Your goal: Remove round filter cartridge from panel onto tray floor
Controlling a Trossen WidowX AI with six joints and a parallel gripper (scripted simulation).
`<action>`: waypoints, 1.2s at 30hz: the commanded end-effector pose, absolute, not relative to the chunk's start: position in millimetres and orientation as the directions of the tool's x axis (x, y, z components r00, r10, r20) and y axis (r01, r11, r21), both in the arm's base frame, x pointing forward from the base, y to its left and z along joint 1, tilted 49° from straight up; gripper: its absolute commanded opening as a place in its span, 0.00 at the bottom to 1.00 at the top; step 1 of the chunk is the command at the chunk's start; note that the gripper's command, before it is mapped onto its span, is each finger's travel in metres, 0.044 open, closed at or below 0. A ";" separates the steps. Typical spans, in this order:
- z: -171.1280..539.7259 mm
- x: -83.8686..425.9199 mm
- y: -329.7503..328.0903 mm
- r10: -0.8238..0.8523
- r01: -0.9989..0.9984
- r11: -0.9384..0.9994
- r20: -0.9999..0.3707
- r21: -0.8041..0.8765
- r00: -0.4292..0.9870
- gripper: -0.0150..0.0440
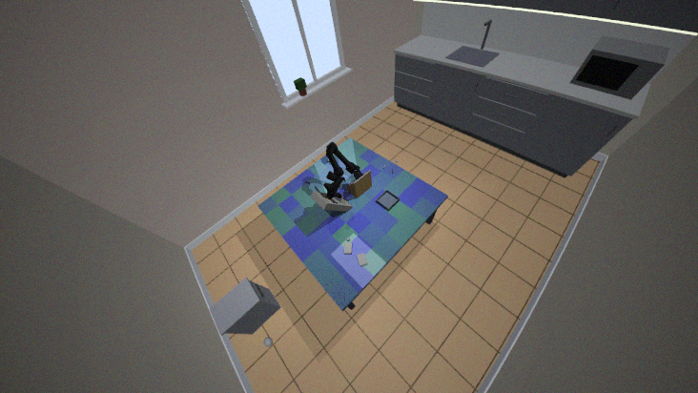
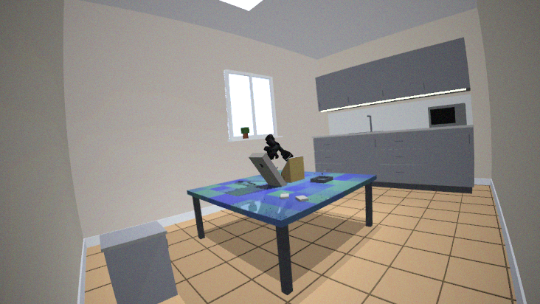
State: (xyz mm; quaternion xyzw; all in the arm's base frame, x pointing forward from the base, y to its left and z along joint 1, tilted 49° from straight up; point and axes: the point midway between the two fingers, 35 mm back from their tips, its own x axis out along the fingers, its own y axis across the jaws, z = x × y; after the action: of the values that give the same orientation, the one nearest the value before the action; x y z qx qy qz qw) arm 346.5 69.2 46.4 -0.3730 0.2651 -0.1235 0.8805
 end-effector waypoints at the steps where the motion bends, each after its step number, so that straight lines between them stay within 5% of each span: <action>1: 44.5 350.7 65.7 -0.413 0.091 0.769 -0.384 -0.632 0.826 0.25; 22: 44.0 351.7 65.2 -0.413 0.438 0.899 -0.384 -0.024 0.826 0.25; 36: 59.9 314.3 88.7 -0.413 0.410 0.907 -0.399 -0.098 0.819 0.25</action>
State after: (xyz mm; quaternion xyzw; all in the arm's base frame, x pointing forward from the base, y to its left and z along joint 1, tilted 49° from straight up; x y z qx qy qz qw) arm 325.9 79.4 57.3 0.0003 0.2050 -0.2255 0.9524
